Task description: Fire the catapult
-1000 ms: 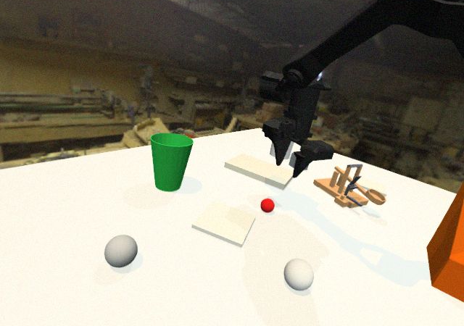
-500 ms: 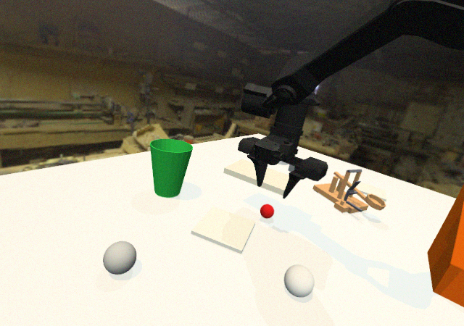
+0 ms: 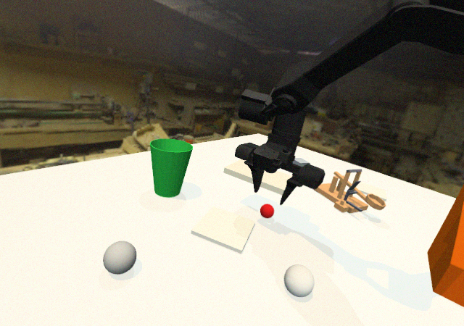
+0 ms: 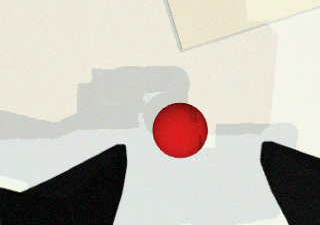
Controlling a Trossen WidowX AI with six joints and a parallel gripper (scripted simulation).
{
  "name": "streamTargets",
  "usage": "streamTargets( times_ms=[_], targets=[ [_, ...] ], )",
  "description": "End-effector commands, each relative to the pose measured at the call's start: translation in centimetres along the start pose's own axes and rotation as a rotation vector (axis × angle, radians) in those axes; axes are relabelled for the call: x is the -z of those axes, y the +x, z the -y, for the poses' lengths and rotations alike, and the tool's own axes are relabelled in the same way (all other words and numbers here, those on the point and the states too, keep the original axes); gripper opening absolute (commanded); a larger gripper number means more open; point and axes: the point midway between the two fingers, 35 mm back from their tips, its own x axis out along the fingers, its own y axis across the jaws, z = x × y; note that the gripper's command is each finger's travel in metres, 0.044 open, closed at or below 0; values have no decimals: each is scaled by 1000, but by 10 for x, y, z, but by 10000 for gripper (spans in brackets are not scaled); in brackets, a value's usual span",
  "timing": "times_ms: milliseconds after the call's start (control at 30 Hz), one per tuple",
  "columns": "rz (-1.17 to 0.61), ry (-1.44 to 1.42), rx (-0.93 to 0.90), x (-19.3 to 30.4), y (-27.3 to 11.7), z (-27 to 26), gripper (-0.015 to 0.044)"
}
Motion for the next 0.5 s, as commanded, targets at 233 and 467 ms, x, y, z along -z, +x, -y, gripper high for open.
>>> streamTargets(
  times_ms=[233, 467],
  targets=[
    [-1, 12, -13, 2, 21, -3, 300],
    [-1, 12, -13, 2, 32, -4, 300]
  ],
)
